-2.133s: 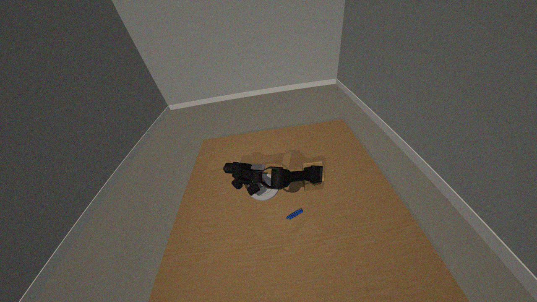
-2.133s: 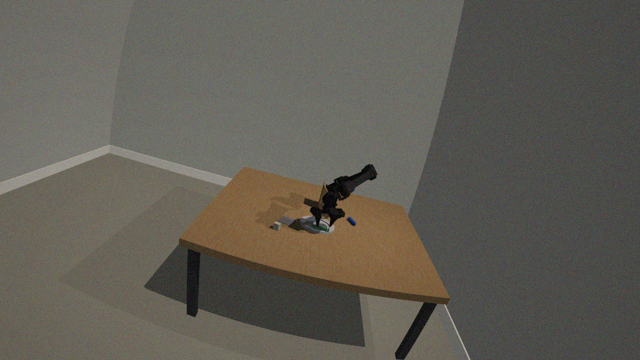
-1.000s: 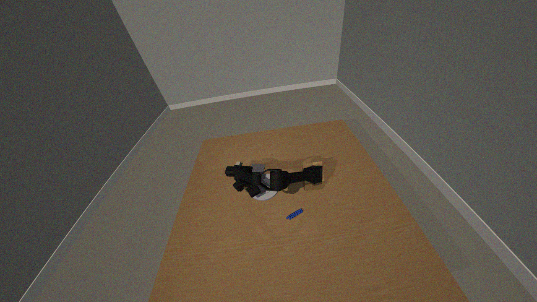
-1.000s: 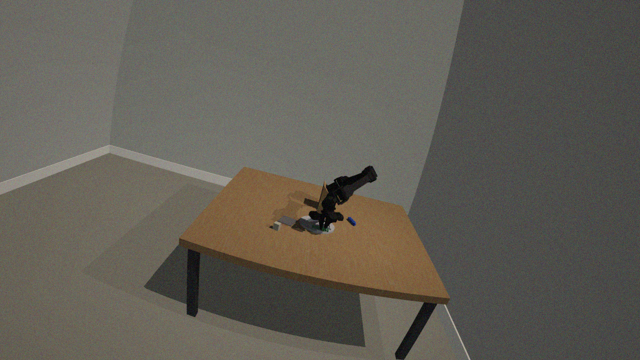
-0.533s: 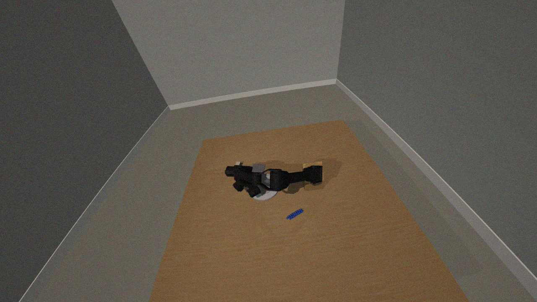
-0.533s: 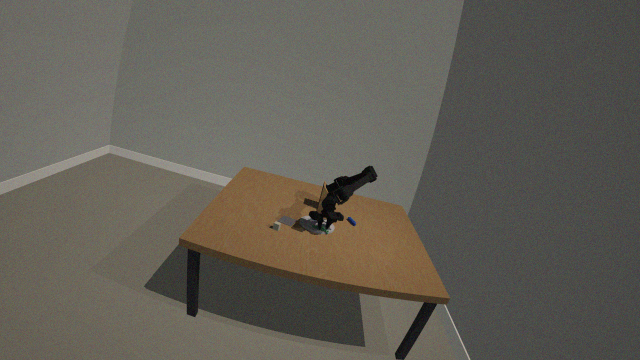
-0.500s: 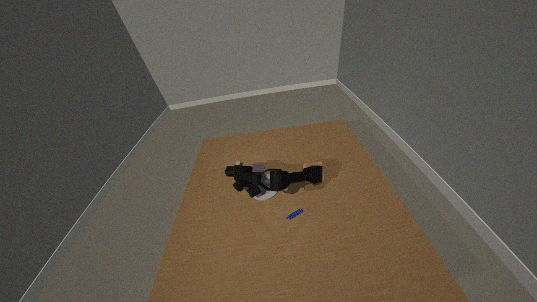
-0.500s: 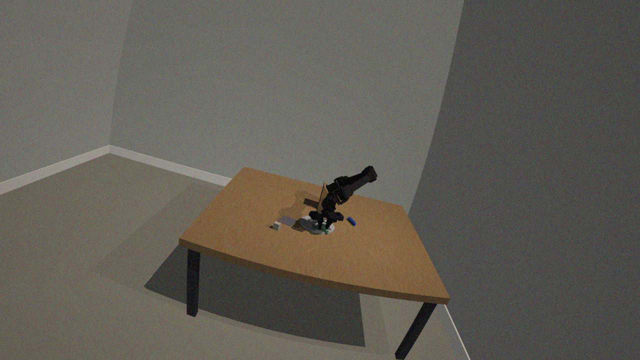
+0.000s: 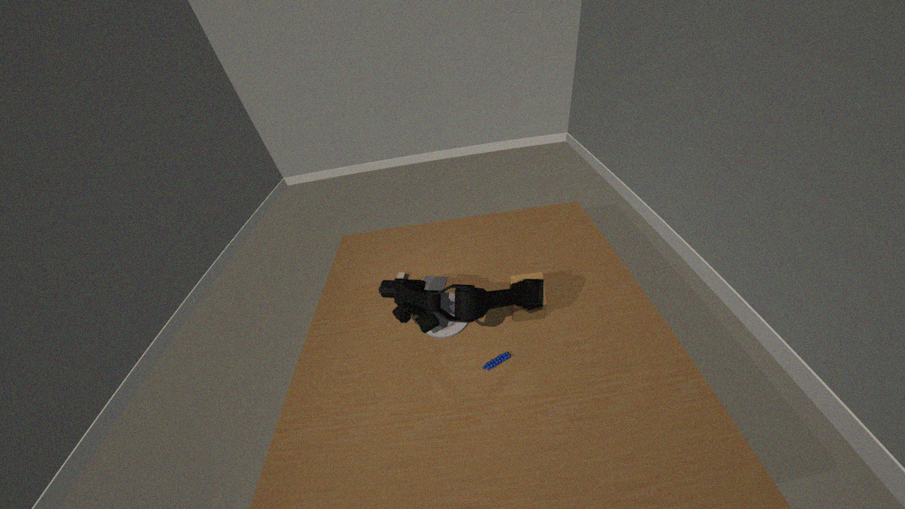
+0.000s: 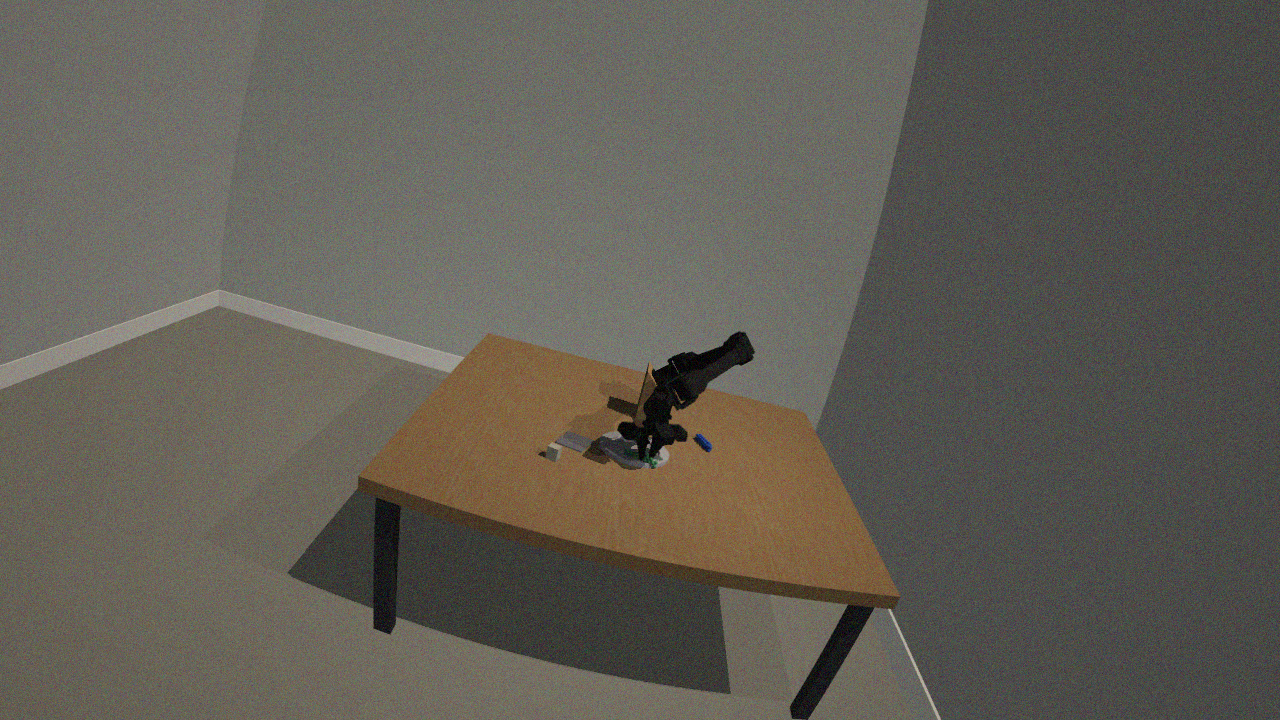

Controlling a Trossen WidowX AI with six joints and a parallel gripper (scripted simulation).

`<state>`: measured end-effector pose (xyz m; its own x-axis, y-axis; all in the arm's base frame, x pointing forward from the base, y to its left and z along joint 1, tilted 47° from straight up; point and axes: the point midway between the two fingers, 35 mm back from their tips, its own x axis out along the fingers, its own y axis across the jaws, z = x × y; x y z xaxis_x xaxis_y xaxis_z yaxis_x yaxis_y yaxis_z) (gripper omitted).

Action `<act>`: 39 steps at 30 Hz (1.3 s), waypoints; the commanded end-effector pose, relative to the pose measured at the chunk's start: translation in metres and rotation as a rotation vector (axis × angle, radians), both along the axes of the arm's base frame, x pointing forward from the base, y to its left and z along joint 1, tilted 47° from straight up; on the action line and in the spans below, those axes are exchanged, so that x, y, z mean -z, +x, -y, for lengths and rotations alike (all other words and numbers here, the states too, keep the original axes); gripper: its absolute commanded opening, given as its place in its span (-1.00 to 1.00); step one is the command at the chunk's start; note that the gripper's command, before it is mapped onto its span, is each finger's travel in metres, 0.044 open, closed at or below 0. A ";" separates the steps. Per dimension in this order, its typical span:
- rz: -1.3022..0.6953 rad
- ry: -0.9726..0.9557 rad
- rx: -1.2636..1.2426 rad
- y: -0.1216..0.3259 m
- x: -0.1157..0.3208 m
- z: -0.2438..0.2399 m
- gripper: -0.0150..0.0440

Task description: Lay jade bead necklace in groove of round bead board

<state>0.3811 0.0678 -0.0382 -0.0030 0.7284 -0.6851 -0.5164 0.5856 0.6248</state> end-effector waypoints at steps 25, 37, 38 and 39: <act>-0.001 -0.002 0.001 0.000 -0.003 0.004 -0.49; -0.006 0.000 0.005 0.000 -0.009 0.013 -0.49; -0.006 0.000 0.005 0.000 -0.009 0.013 -0.49; -0.006 0.000 0.005 0.002 -0.009 0.014 -0.49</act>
